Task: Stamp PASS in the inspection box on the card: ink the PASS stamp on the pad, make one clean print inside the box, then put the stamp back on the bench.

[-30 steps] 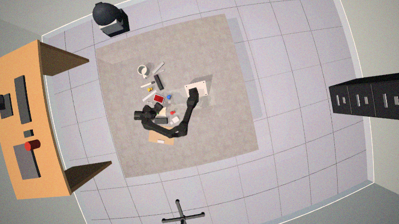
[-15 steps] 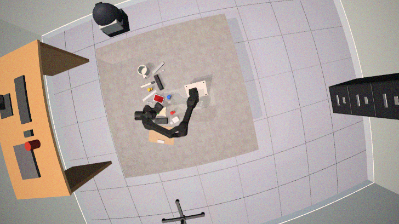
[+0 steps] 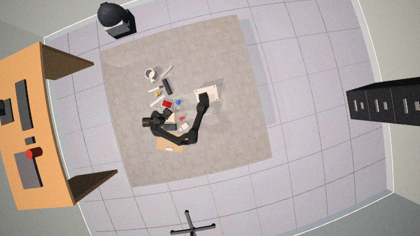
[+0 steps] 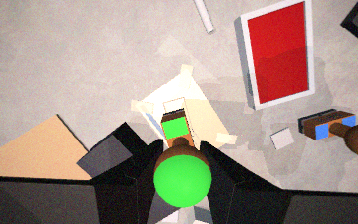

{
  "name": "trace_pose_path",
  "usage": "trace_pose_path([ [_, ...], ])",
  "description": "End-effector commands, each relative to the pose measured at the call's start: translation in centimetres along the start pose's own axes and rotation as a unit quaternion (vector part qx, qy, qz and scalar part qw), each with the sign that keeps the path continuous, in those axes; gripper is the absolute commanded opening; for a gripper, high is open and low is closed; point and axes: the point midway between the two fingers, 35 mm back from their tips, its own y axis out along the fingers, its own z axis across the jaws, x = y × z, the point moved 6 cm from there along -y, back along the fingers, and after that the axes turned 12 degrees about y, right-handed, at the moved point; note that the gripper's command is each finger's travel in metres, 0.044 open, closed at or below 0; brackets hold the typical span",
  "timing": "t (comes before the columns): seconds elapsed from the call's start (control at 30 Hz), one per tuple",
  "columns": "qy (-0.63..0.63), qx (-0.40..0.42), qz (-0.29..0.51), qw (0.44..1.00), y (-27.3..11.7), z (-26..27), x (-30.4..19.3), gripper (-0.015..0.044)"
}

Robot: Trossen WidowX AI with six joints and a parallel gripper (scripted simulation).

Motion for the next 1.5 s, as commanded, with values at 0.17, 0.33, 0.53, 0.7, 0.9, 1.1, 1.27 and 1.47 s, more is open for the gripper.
trace_pose_path([
  [0.17,0.003,0.0,0.003,1.0,0.8,0.0,-0.1,0.0],
  [0.33,0.003,0.0,0.003,1.0,1.1,0.0,-0.1,0.0],
  [0.53,0.003,0.0,0.003,1.0,1.5,0.0,-0.2,0.0],
  [0.7,0.003,0.001,0.003,1.0,1.8,0.0,-0.2,0.0],
  [0.9,0.003,0.001,0.003,1.0,2.2,0.0,-0.2,0.0],
  [1.1,0.003,0.001,0.003,1.0,2.6,0.0,-0.2,0.0],
  [1.27,0.003,0.001,0.003,1.0,2.9,0.0,-0.3,0.0],
  [1.47,0.003,0.001,0.003,1.0,3.3,0.0,-0.3,0.0],
])
